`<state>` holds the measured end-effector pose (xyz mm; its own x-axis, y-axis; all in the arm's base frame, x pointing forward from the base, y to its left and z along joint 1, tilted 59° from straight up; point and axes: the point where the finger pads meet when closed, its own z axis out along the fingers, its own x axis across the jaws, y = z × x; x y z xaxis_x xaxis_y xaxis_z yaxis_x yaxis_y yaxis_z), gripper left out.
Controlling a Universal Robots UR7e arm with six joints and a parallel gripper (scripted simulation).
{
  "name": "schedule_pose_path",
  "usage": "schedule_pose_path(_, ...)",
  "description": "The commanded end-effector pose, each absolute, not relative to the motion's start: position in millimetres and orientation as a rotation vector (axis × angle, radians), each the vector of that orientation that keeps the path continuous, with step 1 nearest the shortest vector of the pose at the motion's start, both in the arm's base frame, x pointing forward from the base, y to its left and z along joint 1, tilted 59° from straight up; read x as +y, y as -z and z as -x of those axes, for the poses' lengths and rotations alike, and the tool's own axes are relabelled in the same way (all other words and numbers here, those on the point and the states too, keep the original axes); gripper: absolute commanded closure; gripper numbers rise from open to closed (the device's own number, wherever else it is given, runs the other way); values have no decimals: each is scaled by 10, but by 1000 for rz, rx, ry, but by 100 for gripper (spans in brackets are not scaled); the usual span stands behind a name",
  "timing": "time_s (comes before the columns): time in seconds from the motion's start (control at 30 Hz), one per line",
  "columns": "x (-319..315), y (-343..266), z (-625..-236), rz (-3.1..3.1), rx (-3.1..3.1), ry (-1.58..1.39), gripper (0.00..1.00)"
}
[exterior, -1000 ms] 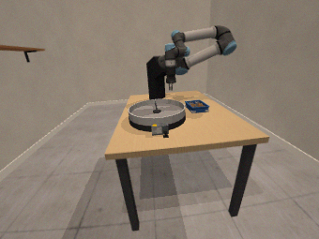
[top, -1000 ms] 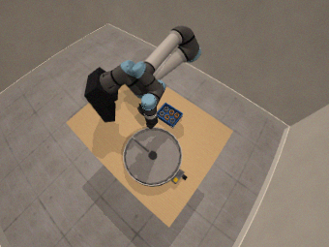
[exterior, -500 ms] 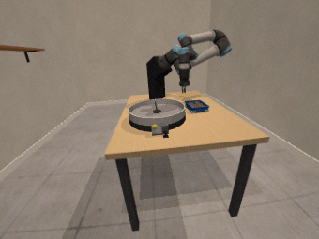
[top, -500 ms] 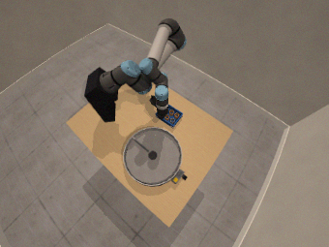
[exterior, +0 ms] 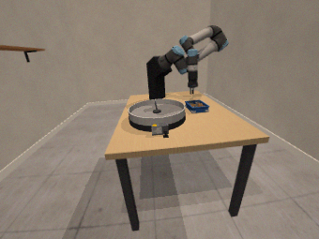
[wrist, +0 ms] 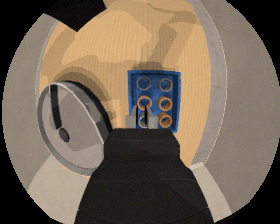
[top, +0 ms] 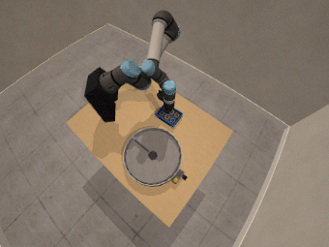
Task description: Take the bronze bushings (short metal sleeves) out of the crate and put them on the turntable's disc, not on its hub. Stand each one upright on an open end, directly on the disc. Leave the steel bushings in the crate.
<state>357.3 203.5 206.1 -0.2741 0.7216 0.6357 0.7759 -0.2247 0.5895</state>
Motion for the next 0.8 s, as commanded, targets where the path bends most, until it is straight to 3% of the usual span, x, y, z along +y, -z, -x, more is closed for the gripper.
schedule_pose_path(0.0, 2214, -2128, -3607, 1904, -1930, 1521, 64)
schedule_pose_path(0.77, 2314, -2183, -3598, 1903, -1925, 1528, 64)
